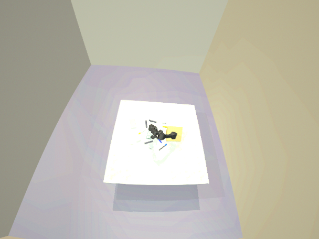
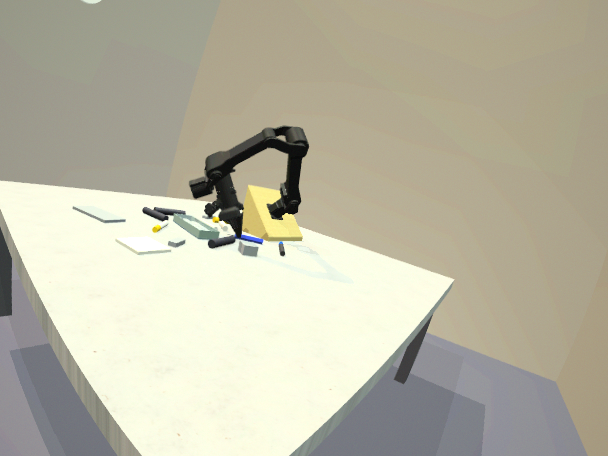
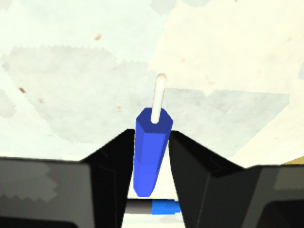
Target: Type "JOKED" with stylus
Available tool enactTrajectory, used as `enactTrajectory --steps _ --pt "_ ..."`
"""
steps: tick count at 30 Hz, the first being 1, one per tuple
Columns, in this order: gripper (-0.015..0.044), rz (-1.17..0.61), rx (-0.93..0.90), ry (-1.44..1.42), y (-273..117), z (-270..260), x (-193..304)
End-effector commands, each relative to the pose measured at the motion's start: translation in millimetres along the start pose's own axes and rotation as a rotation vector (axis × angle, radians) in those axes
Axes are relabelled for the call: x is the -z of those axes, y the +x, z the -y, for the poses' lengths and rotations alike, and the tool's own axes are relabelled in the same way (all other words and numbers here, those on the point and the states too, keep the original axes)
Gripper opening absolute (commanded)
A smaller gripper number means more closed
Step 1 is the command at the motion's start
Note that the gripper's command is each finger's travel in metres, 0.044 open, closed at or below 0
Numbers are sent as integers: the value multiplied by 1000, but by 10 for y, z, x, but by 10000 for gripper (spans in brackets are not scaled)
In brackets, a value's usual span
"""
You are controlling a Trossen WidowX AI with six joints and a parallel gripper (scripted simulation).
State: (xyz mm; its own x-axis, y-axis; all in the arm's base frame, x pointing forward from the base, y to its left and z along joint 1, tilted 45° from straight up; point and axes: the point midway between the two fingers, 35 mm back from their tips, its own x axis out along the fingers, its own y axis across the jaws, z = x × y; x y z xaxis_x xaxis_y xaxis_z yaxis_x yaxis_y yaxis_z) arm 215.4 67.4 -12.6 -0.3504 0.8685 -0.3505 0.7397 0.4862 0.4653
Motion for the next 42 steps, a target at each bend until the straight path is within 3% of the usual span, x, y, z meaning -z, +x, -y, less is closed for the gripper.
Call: enactTrajectory --steps 1,10,14,27,42 --pt "0 2 1 -2 -55 -2 24" --pt "0 2 0 0 -432 0 244" --pt "0 7 13 -27 -402 -6 232" --pt "0 1 385 -669 -349 -175 387" --pt "0 1 390 -677 -246 -182 323"
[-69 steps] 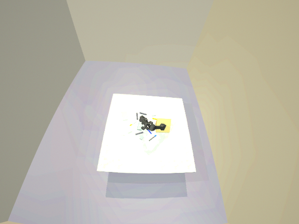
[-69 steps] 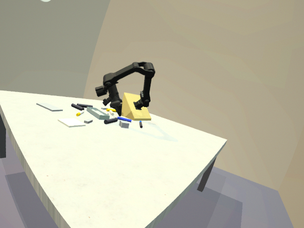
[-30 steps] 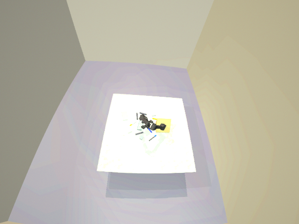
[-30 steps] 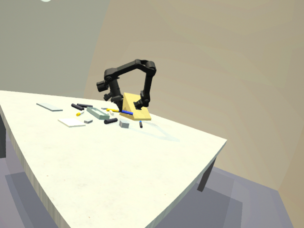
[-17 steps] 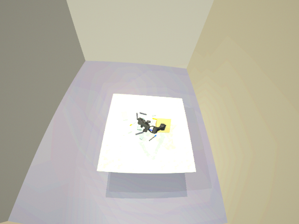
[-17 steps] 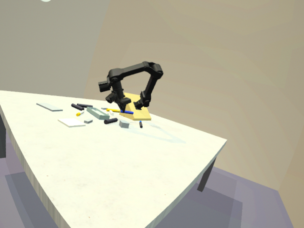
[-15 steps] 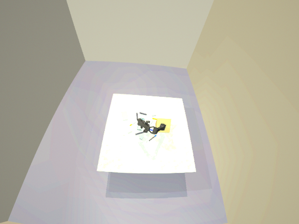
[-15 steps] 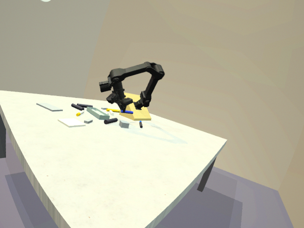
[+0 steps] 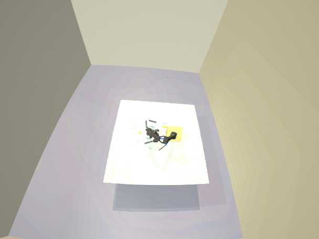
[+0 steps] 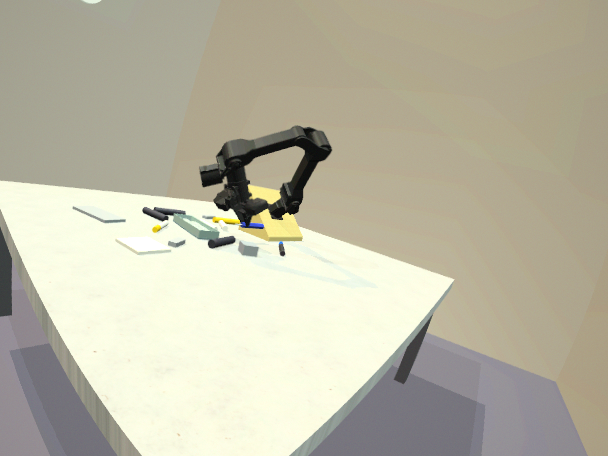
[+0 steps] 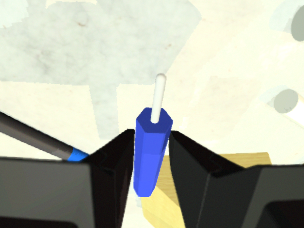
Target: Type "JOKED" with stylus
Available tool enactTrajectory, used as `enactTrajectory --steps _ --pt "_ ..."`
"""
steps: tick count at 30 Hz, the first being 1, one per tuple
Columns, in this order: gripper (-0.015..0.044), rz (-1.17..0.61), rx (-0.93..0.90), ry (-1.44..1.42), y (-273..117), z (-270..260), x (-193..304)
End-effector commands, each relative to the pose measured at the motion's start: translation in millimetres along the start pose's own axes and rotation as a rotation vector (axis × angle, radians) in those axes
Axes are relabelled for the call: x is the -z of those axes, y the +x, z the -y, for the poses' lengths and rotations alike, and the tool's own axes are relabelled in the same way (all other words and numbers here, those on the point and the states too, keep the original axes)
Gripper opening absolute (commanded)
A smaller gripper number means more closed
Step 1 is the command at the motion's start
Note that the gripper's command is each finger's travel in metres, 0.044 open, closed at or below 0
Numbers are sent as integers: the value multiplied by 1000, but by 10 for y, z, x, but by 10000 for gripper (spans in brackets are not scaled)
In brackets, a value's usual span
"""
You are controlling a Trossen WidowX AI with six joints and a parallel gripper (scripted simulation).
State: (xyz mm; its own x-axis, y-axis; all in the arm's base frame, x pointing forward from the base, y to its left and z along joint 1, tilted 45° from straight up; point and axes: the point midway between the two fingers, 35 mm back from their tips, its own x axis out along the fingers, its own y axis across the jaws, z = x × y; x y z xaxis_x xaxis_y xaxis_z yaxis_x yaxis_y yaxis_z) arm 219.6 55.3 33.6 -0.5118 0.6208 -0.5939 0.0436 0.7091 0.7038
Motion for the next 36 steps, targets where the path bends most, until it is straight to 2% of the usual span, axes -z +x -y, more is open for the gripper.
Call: enactTrajectory --steps 1,25,31,36 --pt "0 -1 -3 7 52 1 -23" --pt "0 -2 -6 6 362 -4 -190" --pt "150 -2 -2 -2 345 -6 -191" --pt "150 -1 -1 -1 267 -3 -154"
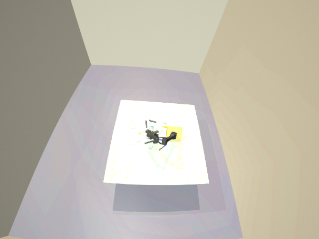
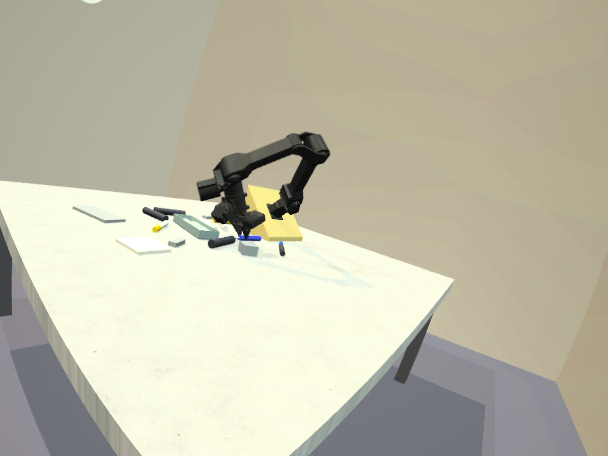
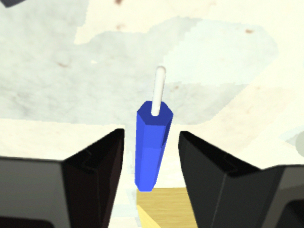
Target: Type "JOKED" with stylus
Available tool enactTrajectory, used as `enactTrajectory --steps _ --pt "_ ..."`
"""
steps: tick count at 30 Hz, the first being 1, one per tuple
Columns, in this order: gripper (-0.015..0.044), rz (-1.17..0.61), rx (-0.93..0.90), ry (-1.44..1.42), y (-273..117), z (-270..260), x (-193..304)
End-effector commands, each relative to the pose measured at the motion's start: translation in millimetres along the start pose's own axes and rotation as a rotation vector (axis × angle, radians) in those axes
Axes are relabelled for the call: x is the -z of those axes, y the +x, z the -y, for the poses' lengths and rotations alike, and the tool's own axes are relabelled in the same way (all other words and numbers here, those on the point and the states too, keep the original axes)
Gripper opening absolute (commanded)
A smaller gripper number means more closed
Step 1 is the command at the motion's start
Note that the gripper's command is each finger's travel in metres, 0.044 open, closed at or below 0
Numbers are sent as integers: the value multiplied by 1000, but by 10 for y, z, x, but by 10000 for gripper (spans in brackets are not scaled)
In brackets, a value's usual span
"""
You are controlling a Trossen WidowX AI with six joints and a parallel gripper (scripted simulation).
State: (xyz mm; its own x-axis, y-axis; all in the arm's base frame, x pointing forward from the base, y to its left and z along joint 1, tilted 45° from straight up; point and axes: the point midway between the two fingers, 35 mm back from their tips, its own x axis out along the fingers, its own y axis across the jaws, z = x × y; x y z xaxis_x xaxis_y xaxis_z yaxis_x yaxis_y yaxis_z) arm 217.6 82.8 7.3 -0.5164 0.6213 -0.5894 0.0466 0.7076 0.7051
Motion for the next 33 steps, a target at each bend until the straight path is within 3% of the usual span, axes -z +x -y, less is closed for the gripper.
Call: enactTrajectory --steps 1,5,11,33 --pt "150 5 3 -1 -143 8 62" --pt "150 4 0 5 -473 9 270" --pt "150 46 2 16 -480 11 282" --pt "150 990 9 24 -278 0 657"
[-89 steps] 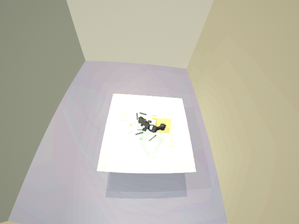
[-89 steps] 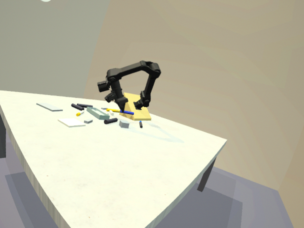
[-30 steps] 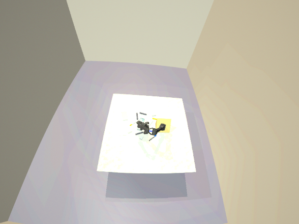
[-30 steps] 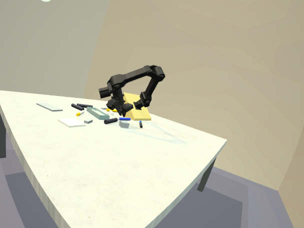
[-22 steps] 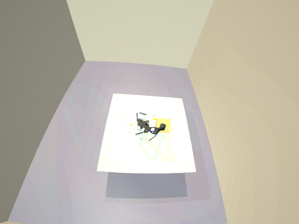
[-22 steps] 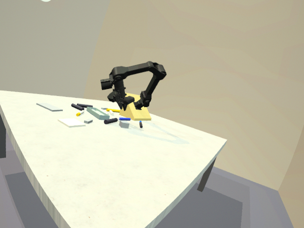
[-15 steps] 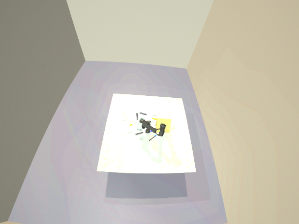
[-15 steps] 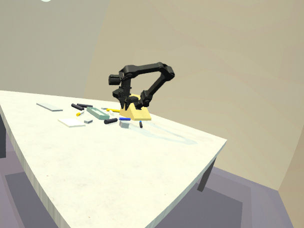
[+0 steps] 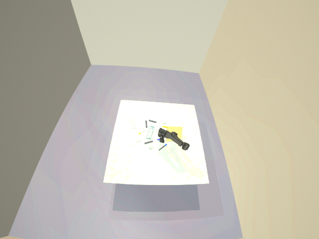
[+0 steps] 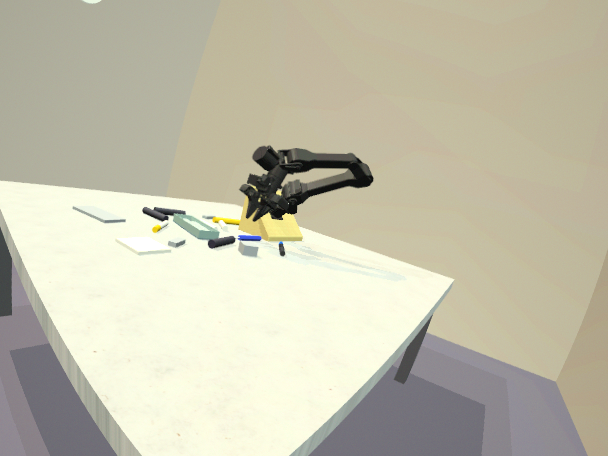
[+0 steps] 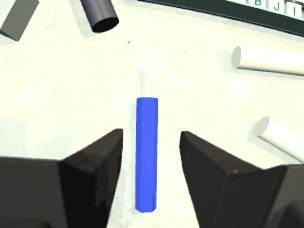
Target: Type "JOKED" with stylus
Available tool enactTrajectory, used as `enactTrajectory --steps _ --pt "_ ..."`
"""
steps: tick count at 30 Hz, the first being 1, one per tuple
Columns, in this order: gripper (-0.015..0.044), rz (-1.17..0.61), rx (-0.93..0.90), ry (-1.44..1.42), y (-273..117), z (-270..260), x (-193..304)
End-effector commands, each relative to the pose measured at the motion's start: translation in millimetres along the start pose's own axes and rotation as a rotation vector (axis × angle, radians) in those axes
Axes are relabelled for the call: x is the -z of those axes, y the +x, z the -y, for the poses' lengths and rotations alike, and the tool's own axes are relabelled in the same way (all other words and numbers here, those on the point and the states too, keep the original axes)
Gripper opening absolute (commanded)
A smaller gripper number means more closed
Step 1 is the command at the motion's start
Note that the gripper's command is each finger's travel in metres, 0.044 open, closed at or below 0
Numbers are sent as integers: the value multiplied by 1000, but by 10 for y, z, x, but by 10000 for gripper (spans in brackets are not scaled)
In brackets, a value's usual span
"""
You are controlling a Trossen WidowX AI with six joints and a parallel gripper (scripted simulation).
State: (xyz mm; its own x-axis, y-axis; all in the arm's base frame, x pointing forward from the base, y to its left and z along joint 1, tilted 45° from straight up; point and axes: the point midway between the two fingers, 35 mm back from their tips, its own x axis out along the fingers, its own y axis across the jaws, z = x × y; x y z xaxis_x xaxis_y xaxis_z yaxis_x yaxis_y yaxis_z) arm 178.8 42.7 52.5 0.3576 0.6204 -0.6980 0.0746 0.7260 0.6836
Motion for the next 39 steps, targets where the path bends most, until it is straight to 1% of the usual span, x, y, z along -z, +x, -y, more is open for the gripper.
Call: enactTrajectory --steps 1,4,39 --pt "150 101 -25 -4 15 20 52" --pt "150 132 -33 -12 17 24 71" --pt "150 133 -34 -11 291 14 173"
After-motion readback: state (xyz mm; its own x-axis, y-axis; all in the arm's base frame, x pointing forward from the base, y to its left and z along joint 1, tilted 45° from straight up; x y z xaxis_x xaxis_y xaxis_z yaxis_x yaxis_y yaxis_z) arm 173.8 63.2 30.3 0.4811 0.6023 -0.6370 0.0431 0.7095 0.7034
